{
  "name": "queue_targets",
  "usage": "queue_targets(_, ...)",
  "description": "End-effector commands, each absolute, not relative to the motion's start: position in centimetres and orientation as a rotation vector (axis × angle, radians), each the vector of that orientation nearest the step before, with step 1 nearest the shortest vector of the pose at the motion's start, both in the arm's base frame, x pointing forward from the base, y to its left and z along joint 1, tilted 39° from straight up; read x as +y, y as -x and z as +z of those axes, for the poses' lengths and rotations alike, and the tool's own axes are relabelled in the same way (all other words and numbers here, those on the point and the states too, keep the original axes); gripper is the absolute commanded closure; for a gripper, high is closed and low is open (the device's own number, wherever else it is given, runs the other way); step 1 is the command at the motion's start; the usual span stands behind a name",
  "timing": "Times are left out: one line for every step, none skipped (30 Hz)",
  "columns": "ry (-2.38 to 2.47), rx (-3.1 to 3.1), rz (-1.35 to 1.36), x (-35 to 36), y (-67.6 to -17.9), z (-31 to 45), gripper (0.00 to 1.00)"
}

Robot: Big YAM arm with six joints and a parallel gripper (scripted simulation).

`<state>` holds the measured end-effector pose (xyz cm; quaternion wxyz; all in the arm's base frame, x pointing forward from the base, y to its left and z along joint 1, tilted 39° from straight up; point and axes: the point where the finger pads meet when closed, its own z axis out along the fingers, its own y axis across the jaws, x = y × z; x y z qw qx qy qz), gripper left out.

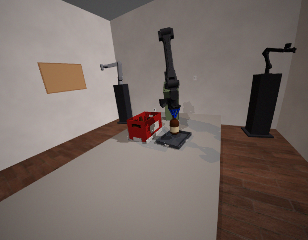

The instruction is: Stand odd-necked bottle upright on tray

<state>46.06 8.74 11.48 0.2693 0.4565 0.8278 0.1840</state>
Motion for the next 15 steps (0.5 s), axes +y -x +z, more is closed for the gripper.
queue_targets(-1.201, 2.204, 0.522, 8.9, -47.7, 12.7, 1.00)
queue_targets(-1.201, 2.204, 0.522, 8.9, -47.7, 12.7, 1.00)
queue_targets(-1.185, 2.174, 0.549, 9.0, -47.8, 14.3, 1.00)
queue_targets(-1.198, 2.195, 0.529, 8.9, -48.0, 12.9, 1.00)
queue_targets(-1.204, 2.203, 0.521, 8.8, -48.1, 12.3, 1.00)
queue_targets(-1.205, 2.202, 0.520, 8.8, -48.2, 12.1, 1.00)
queue_targets(-1.206, 2.202, 0.520, 8.8, -48.3, 12.0, 1.00)
queue_targets(-1.205, 2.203, 0.520, 8.8, -48.4, 11.8, 1.00)
queue_targets(-1.204, 2.203, 0.520, 8.9, -48.5, 11.7, 1.00)
queue_targets(-1.203, 2.204, 0.520, 8.9, -48.5, 11.6, 1.00)
queue_targets(-1.203, 2.205, 0.520, 8.9, -48.6, 11.5, 1.00)
queue_targets(-1.203, 2.205, 0.520, 8.9, -48.7, 11.4, 1.00)
queue_targets(-1.204, 2.204, 0.520, 8.9, -48.8, 11.3, 1.00)
queue_targets(-1.203, 2.199, 0.523, 8.9, -48.8, 11.5, 1.00)
queue_targets(-1.198, 2.189, 0.532, 8.9, -48.9, 12.0, 1.00)
